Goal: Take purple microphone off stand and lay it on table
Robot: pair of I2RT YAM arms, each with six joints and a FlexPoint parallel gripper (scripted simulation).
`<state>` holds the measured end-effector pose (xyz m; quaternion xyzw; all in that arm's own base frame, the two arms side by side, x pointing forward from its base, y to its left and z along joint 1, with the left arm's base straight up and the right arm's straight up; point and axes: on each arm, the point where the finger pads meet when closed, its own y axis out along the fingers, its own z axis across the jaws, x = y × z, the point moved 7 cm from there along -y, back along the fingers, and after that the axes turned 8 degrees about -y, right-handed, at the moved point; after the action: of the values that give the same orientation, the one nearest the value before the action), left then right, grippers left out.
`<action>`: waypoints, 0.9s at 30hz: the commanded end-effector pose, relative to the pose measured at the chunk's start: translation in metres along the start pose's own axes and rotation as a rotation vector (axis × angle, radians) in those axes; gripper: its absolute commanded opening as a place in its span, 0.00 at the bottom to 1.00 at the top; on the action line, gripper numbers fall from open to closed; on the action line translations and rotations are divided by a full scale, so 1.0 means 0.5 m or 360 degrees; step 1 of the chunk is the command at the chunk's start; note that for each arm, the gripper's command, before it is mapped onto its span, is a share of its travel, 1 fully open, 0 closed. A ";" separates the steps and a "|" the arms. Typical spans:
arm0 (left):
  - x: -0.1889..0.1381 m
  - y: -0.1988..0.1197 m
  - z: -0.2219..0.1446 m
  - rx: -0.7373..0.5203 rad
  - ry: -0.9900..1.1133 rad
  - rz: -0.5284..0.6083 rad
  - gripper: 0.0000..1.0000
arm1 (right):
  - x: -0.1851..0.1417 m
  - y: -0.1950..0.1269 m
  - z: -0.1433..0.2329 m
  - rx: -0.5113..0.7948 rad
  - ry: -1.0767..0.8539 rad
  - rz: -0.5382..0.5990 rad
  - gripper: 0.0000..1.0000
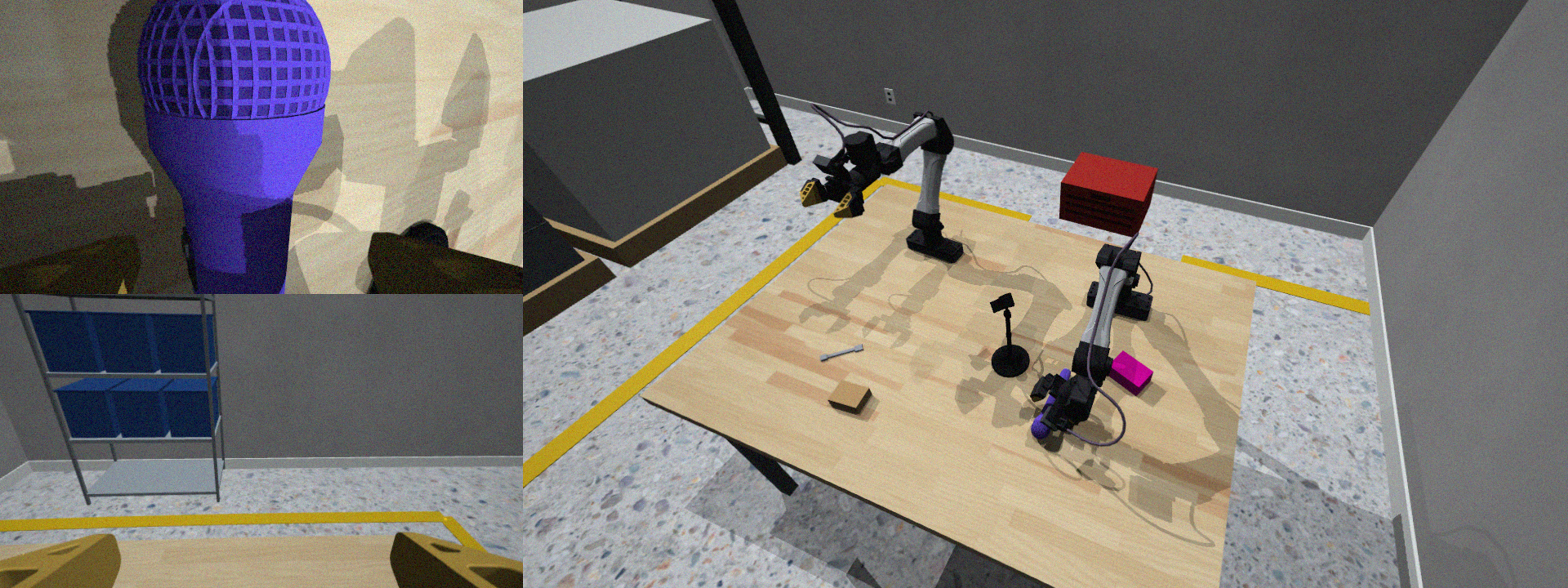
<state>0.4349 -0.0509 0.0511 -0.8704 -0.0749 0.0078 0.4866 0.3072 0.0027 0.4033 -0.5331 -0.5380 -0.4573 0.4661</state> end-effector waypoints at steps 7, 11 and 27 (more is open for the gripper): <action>0.021 -0.052 -0.034 0.0019 0.0057 -0.0104 0.89 | 0.053 -0.012 -0.006 -0.0003 -0.0016 -0.0135 0.98; 0.021 -0.053 -0.035 0.0017 0.0059 -0.0107 0.89 | 0.053 -0.012 -0.006 -0.0003 -0.0016 -0.0135 0.98; 0.021 -0.052 -0.036 0.0017 0.0060 -0.0105 0.89 | 0.053 -0.012 -0.006 -0.0003 -0.0016 -0.0135 0.98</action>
<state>0.4352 -0.0530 0.0526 -0.8677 -0.0743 0.0060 0.4915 0.3072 0.0027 0.4033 -0.5331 -0.5380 -0.4573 0.4661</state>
